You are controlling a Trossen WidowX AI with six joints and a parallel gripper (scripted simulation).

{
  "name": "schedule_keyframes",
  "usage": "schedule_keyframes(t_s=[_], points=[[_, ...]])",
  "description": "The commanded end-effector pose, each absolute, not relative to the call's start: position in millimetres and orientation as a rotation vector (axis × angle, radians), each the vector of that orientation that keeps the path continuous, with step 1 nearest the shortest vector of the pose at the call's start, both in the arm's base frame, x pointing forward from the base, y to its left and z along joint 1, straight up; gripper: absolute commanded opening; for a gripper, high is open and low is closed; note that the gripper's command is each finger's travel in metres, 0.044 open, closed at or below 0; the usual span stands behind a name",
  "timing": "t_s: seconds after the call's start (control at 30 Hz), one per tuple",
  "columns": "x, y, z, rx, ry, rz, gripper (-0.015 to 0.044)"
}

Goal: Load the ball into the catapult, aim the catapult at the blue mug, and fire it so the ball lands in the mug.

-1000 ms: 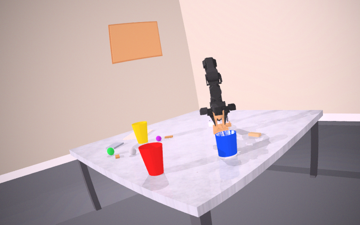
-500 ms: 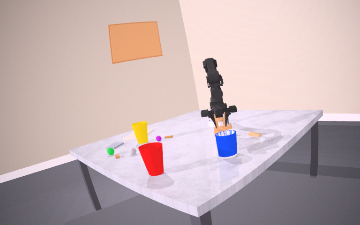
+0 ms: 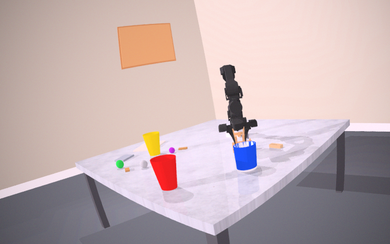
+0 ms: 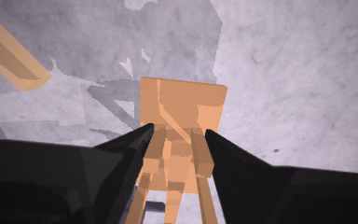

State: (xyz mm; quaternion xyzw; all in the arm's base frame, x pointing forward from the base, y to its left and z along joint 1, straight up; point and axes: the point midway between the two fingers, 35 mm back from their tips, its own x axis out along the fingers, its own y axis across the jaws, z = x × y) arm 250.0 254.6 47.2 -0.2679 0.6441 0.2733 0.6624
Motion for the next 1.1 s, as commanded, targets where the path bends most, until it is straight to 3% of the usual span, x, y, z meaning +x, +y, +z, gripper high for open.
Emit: schedule_keyframes(t_s=[0.0,0.27,0.83,1.07], points=[[249,255,43,-0.605,1.450,0.626,0.0000],[250,254,42,-0.606,1.456,0.618,0.0000],[252,256,67,-0.606,1.456,0.618,0.0440],[247,252,142,-0.607,1.458,0.617,0.0440]])
